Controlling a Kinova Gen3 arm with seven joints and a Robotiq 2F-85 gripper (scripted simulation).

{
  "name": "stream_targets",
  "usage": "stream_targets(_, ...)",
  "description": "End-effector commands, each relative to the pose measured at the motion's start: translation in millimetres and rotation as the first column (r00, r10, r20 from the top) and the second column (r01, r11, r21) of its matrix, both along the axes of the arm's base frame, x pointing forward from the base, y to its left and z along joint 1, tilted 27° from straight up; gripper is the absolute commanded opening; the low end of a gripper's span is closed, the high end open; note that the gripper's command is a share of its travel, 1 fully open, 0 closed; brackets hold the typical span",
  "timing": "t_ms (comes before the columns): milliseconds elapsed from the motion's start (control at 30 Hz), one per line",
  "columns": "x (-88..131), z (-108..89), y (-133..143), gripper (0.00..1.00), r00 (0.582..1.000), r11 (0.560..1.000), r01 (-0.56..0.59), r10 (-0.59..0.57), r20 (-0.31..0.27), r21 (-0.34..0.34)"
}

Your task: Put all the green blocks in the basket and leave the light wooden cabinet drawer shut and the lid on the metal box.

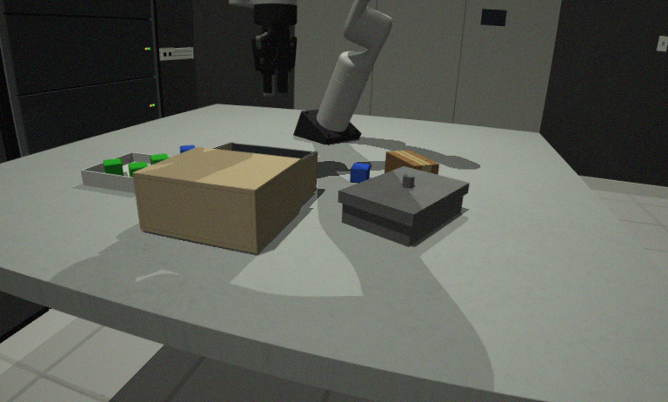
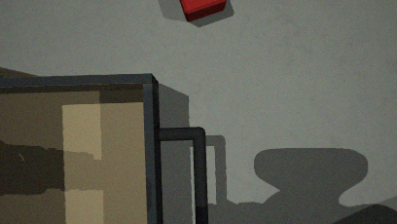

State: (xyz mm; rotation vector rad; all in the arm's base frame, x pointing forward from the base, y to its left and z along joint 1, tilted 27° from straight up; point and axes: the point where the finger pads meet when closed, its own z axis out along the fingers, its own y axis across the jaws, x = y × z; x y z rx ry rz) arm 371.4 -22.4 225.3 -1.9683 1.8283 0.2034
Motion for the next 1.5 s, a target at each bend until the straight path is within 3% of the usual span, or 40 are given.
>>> stream_targets(0,-1.3,4.5,4.2,0.61,1.000,1.000,-0.020,0.021,0.019,-0.008)
stream_targets(500,-1.3,4.5,4.2,0.61,1.000,1.000,-0.020,0.021,0.019,-0.008)
stream_targets(533,-1.3,4.5,4.2,0.30,1.000,1.000,-0.020,0.021,0.019,-0.008)
stream_targets(1467,-1.3,4.5,4.2,0.30,1.000,1.000,-0.020,0.021,0.019,-0.008)
